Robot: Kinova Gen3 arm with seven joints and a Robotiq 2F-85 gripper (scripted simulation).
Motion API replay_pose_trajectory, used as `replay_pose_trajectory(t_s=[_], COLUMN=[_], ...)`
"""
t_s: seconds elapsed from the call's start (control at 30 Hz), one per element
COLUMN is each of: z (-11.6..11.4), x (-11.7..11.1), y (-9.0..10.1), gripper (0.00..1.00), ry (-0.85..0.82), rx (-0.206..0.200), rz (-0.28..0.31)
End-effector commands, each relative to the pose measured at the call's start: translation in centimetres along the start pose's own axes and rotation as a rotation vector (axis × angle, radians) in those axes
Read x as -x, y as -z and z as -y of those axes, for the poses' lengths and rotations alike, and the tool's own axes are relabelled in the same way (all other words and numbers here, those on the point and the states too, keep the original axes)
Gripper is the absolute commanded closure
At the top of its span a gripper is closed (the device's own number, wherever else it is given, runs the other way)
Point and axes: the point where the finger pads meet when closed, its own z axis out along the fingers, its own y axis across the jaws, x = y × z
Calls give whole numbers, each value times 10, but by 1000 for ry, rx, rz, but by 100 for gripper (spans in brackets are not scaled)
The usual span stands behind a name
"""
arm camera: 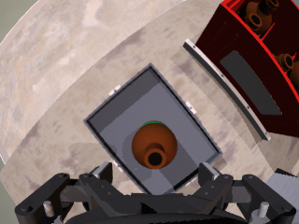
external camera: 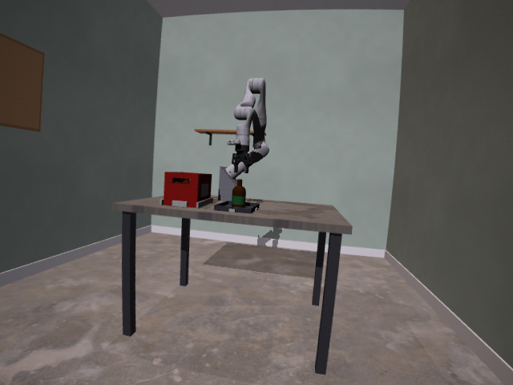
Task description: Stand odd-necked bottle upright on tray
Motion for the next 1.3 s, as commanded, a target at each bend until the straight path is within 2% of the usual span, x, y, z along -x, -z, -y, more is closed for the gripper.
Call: replay_pose_trajectory(t_s=[0.0,0.27,0.53,1.0,1.03,1.27], z=[0,0,0,0,0,0], x=[-4,-4,-4,-3,-3,-3], y=[11,30,39,44,44,44], gripper=[0,0,0,0,100,100], ry=[-4,-4,-4,-4,-4,-4], rx=[-5,-5,-5,-5,-5,-5], rz=[-13,-13,-13,-13,-13,-13])
